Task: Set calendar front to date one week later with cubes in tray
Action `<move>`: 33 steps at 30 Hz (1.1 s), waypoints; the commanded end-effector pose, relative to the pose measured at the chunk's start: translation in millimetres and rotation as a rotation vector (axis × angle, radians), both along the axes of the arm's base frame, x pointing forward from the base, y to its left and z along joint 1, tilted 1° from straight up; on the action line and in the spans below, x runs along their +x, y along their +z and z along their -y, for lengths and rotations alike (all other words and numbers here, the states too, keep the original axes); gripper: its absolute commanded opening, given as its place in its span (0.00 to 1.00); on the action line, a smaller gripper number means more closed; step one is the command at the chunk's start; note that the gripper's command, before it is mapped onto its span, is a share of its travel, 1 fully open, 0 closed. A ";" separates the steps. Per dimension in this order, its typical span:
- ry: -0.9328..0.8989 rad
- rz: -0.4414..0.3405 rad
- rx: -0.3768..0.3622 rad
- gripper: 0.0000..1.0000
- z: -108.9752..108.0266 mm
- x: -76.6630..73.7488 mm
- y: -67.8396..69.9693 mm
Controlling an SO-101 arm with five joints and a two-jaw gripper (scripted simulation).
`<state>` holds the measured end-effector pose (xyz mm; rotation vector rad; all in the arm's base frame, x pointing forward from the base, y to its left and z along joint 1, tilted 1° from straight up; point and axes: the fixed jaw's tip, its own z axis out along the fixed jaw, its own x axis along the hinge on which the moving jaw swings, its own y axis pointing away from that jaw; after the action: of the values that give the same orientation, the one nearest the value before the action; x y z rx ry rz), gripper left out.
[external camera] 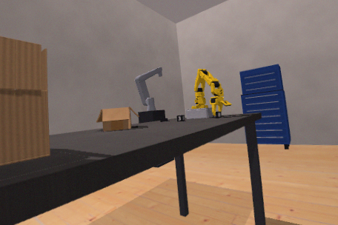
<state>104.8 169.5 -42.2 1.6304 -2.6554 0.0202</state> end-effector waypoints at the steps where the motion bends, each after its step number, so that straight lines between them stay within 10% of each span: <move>1: 0.004 0.008 0.015 0.00 -3.1 2.7 12.2; 16: 0.004 0.009 0.015 0.00 -3.0 0.6 44.8; 33: 0.020 0.008 0.015 0.00 -1.5 2.6 46.3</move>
<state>103.9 168.2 -1.2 1.6322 -2.6433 0.0266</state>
